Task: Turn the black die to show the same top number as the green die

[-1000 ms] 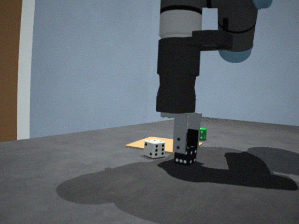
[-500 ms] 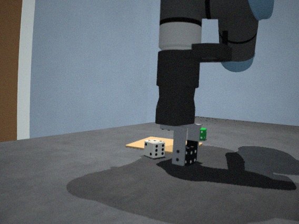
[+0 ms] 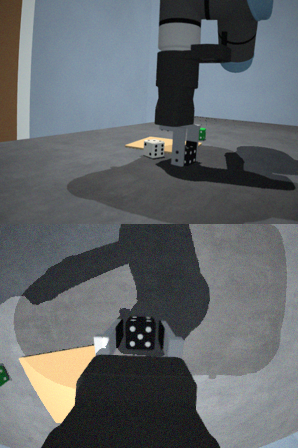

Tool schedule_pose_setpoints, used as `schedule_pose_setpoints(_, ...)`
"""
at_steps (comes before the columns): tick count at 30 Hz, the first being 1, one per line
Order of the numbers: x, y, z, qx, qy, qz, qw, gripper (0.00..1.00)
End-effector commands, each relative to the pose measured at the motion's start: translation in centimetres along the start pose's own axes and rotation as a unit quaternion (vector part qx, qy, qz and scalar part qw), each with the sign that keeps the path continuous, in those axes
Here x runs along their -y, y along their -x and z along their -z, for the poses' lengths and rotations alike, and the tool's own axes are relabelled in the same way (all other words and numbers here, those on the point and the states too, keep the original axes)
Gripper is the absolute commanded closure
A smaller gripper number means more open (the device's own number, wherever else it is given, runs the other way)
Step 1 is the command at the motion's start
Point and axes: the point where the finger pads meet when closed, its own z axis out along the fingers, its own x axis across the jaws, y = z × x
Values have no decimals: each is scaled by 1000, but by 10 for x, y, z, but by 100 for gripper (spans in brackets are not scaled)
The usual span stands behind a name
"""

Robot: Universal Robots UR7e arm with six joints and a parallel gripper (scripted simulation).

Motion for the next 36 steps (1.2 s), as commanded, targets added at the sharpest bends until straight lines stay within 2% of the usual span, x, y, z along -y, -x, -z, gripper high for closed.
schedule_pose_setpoints(1, 0, 0, 0, 0, 1, 0, 1000, 13)
schedule_pose_setpoints(19, 0, 0, 0, 0, 1, 0, 1000, 13)
schedule_pose_setpoints(20, 0, 0, 0, 0, 1, 0, 1000, 43)
schedule_pose_setpoints(36, 0, 0, 0, 0, 1, 0, 1000, 43)
